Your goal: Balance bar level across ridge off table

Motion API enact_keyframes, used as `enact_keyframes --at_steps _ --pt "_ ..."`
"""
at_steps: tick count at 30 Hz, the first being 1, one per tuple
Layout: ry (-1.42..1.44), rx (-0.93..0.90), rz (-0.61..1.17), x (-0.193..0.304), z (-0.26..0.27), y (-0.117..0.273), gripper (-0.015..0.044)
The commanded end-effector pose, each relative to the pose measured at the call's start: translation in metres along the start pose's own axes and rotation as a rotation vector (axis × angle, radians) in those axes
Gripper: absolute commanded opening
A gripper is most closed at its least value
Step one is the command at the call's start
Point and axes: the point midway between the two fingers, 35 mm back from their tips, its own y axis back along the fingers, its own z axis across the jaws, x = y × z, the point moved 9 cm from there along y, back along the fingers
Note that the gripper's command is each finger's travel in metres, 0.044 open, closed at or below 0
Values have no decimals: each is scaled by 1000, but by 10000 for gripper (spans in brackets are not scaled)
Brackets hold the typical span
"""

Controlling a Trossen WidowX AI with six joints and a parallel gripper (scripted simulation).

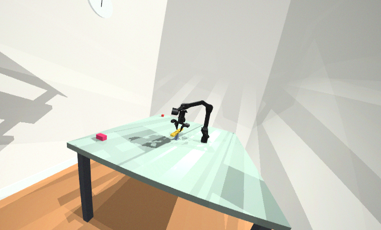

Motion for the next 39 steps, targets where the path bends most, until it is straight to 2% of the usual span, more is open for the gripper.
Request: enact_keyframes --at_steps 1,27,36,37,39 --pt "0 0 0 0 0 0 171" --pt "0 0 0 0 0 0 185" --pt "0 0 0 0 0 0 421" --pt "0 0 0 0 0 0 440" --pt "0 0 0 0 0 0 440"
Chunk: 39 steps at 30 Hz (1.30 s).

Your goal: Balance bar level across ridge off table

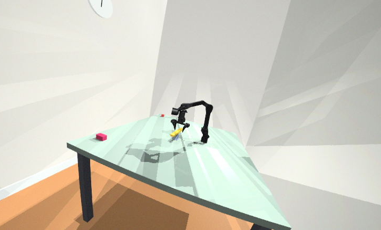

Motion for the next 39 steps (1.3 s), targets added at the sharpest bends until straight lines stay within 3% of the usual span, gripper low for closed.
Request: enact_keyframes --at_steps 1,11,39 --pt "0 1 0 0 0 2 440" --pt "0 0 0 0 1 98 440" --pt "0 0 0 0 0 100 440"
